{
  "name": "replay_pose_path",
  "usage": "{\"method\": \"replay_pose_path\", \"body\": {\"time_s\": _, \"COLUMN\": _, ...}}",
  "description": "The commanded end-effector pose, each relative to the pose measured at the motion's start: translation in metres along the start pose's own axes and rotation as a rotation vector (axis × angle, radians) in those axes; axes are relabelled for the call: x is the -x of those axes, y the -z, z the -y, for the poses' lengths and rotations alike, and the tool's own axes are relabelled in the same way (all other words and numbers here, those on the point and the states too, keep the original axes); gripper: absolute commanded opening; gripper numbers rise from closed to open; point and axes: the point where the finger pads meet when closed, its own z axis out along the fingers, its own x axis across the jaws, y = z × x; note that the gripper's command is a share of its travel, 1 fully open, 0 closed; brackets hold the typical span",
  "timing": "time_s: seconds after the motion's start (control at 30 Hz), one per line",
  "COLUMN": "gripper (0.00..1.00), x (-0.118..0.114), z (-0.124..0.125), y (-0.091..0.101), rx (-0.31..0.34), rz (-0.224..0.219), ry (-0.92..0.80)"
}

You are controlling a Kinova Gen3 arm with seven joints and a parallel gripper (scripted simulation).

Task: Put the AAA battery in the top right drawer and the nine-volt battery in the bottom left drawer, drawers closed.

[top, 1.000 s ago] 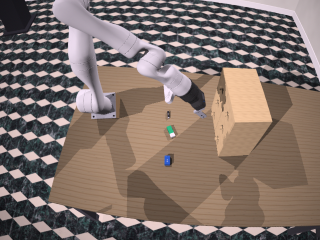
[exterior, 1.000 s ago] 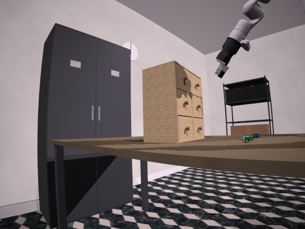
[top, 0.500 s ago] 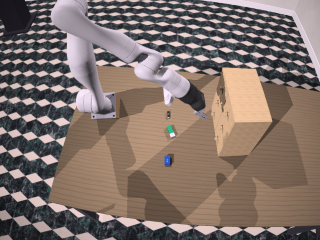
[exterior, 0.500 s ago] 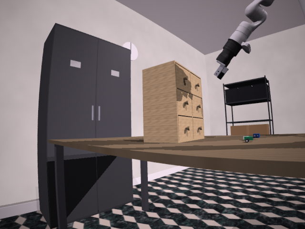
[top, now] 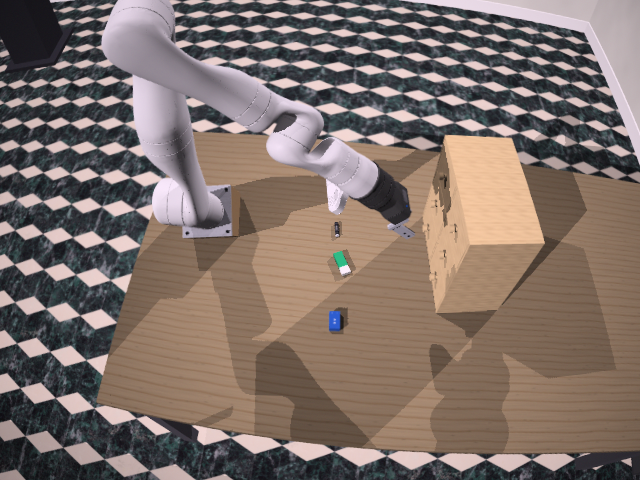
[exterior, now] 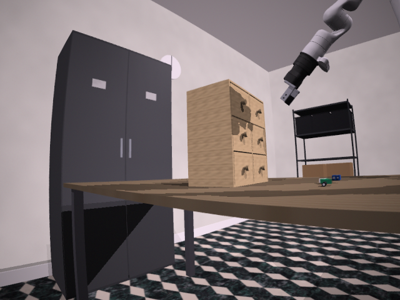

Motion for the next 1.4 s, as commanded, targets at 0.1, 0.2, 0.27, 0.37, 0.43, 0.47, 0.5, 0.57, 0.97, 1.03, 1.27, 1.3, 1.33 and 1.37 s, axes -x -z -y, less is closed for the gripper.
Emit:
{"method": "replay_pose_path", "body": {"time_s": 0.1, "gripper": 1.00, "x": 0.0005, "z": 0.0007, "y": -0.0009, "rx": 0.004, "rz": -0.002, "ry": -0.005}}
{"method": "replay_pose_path", "body": {"time_s": 0.2, "gripper": 1.00, "x": 0.0005, "z": 0.0007, "y": -0.0011, "rx": 0.006, "rz": -0.002, "ry": -0.005}}
{"method": "replay_pose_path", "body": {"time_s": 0.27, "gripper": 1.00, "x": 0.0005, "z": 0.0007, "y": -0.0012, "rx": 0.007, "rz": -0.002, "ry": -0.005}}
{"method": "replay_pose_path", "body": {"time_s": 0.37, "gripper": 1.00, "x": 0.0005, "z": 0.0007, "y": -0.0012, "rx": 0.007, "rz": -0.002, "ry": -0.005}}
{"method": "replay_pose_path", "body": {"time_s": 0.43, "gripper": 1.00, "x": 0.0005, "z": 0.0007, "y": -0.0012, "rx": 0.008, "rz": -0.002, "ry": -0.005}}
{"method": "replay_pose_path", "body": {"time_s": 0.47, "gripper": 1.00, "x": 0.0005, "z": 0.0007, "y": -0.0012, "rx": 0.008, "rz": -0.002, "ry": -0.005}}
{"method": "replay_pose_path", "body": {"time_s": 0.5, "gripper": 1.00, "x": 0.0005, "z": 0.0007, "y": -0.0013, "rx": 0.008, "rz": -0.002, "ry": -0.005}}
{"method": "replay_pose_path", "body": {"time_s": 0.57, "gripper": 1.00, "x": 0.0005, "z": 0.0007, "y": -0.0013, "rx": 0.008, "rz": -0.002, "ry": -0.005}}
{"method": "replay_pose_path", "body": {"time_s": 0.97, "gripper": 0.67, "x": 0.0005, "z": 0.0007, "y": -0.0013, "rx": 0.008, "rz": -0.002, "ry": -0.005}}
{"method": "replay_pose_path", "body": {"time_s": 1.03, "gripper": 0.67, "x": 0.0005, "z": 0.0007, "y": -0.0013, "rx": 0.008, "rz": -0.002, "ry": -0.005}}
{"method": "replay_pose_path", "body": {"time_s": 1.27, "gripper": 0.67, "x": 0.0005, "z": 0.0007, "y": -0.0013, "rx": 0.008, "rz": -0.002, "ry": -0.005}}
{"method": "replay_pose_path", "body": {"time_s": 1.3, "gripper": 0.67, "x": 0.0005, "z": 0.0007, "y": -0.0013, "rx": 0.008, "rz": -0.002, "ry": -0.005}}
{"method": "replay_pose_path", "body": {"time_s": 1.33, "gripper": 0.67, "x": 0.0005, "z": 0.0007, "y": -0.0013, "rx": 0.008, "rz": -0.002, "ry": -0.005}}
{"method": "replay_pose_path", "body": {"time_s": 1.37, "gripper": 0.67, "x": 0.0005, "z": 0.0007, "y": -0.0013, "rx": 0.008, "rz": -0.002, "ry": -0.005}}
